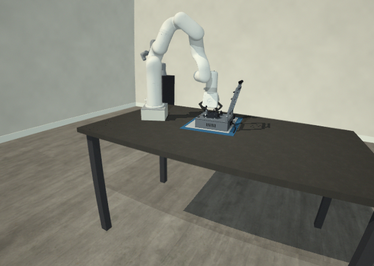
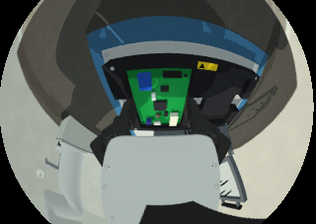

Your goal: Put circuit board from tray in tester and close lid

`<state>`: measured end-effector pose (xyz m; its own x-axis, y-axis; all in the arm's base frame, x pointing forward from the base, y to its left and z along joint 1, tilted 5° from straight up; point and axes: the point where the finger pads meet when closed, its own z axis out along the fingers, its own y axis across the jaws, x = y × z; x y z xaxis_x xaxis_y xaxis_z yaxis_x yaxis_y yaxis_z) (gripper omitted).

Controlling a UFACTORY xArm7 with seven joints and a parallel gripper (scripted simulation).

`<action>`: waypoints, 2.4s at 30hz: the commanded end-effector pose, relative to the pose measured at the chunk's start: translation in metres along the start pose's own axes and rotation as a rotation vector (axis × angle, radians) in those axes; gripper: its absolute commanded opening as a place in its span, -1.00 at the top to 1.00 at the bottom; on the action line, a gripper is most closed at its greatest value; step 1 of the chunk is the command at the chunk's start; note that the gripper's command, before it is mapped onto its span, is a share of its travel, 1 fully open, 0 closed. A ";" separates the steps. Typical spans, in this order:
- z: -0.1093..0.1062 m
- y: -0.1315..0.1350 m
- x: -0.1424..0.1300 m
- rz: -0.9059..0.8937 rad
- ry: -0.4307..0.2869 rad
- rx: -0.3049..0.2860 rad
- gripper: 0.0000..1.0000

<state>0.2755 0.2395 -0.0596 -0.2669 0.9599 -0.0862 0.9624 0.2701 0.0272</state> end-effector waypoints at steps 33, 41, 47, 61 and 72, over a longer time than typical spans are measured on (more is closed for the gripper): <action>-0.001 0.001 0.001 0.000 0.002 -0.003 -0.58; -0.001 0.001 0.001 0.000 0.002 -0.003 -0.58; -0.001 0.001 0.001 0.000 0.002 -0.003 -0.58; -0.006 0.001 0.001 0.000 0.002 -0.003 -0.58; -0.013 0.001 0.001 0.000 0.002 -0.003 -0.58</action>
<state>0.2747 0.2400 -0.0500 -0.2670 0.9598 -0.0866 0.9625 0.2702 0.0264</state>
